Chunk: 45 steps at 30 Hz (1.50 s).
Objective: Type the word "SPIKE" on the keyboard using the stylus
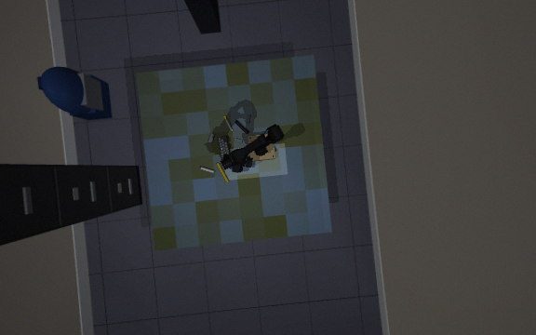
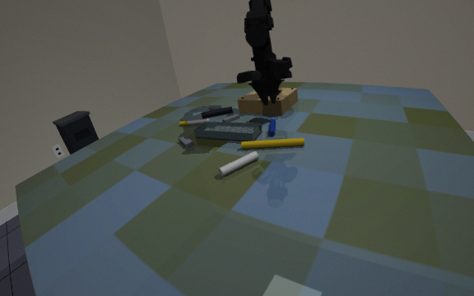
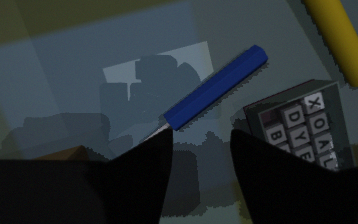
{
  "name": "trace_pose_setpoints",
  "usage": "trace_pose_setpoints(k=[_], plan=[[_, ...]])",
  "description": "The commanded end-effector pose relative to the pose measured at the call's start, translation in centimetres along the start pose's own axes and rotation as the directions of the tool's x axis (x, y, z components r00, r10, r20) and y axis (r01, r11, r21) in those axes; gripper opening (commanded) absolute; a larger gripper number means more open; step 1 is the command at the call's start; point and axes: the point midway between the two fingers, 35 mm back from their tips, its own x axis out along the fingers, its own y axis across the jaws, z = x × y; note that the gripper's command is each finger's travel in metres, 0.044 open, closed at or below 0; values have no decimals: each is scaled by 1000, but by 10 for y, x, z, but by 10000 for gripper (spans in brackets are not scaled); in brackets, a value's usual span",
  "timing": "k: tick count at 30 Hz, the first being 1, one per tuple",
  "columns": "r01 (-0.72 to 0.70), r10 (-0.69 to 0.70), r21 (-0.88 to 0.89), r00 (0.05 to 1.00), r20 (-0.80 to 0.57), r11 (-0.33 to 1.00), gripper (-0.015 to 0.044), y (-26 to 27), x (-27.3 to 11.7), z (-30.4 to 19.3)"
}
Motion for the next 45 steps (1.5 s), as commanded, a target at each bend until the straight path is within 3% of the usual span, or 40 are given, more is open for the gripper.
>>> trace_pose_setpoints(k=[1, 5, 9, 15, 21, 45], plan=[[-217, 169, -590, 976, -136, 778, 150, -9, -2, 6], [-329, 280, -822, 935, -217, 464, 150, -13, 1, 9], [-361, 371, -921, 883, -288, 144, 150, -18, 4, 13], [-270, 447, -933, 822, -352, -239, 150, -22, 8, 18], [-72, 512, -828, 755, -410, -557, 150, -26, 14, 22], [-34, 520, -803, 745, -417, -595, 150, -26, 20, 21]])
